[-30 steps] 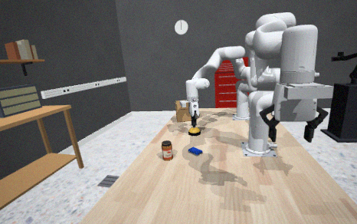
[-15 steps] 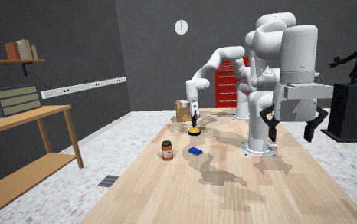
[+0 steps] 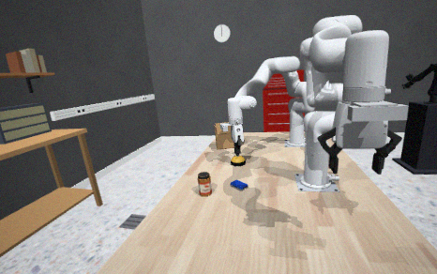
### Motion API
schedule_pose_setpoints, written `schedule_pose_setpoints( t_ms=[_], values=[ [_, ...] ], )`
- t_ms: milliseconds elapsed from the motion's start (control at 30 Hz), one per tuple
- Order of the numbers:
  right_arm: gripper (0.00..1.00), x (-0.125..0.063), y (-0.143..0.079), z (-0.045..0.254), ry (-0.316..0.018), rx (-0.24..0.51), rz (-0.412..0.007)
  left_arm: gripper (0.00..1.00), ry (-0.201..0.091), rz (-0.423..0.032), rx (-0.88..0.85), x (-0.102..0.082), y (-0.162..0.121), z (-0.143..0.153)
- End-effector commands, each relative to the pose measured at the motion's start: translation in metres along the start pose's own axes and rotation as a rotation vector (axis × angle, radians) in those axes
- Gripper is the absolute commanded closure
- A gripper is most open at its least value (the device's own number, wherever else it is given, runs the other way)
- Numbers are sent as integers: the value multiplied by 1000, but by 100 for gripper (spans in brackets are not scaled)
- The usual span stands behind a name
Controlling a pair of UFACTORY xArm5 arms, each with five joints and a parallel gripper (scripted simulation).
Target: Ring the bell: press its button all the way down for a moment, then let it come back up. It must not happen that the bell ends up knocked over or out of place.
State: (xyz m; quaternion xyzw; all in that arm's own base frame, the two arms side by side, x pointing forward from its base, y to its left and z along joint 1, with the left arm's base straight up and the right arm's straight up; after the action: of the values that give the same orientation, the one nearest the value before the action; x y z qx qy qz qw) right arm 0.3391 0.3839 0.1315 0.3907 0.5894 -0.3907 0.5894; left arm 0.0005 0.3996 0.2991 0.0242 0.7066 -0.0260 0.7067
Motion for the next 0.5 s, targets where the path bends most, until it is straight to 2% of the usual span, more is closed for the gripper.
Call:
schedule_pose_setpoints(
  t_ms=[0,467],
  values=[
    [100,-1,1,0,1,0,2,0,0,3,0,-1,0,0],
    [100,-4,1,0,1,0,2,0,0,3,0,-1,0,0]
  ],
)
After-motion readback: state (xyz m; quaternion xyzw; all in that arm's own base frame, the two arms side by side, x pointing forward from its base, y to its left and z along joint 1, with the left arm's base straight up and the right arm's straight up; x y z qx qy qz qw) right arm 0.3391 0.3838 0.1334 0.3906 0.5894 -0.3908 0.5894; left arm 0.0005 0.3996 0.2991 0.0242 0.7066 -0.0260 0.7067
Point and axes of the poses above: on each arm, the point where the finger pads meet when closed, its own x axis out along the fingers, its own z axis across the jaws, y = z × x, the point moved 5 cm from there along -x, back along the fingers, and after that the axes turned 4 degrees about x, right-handed, at the moved point
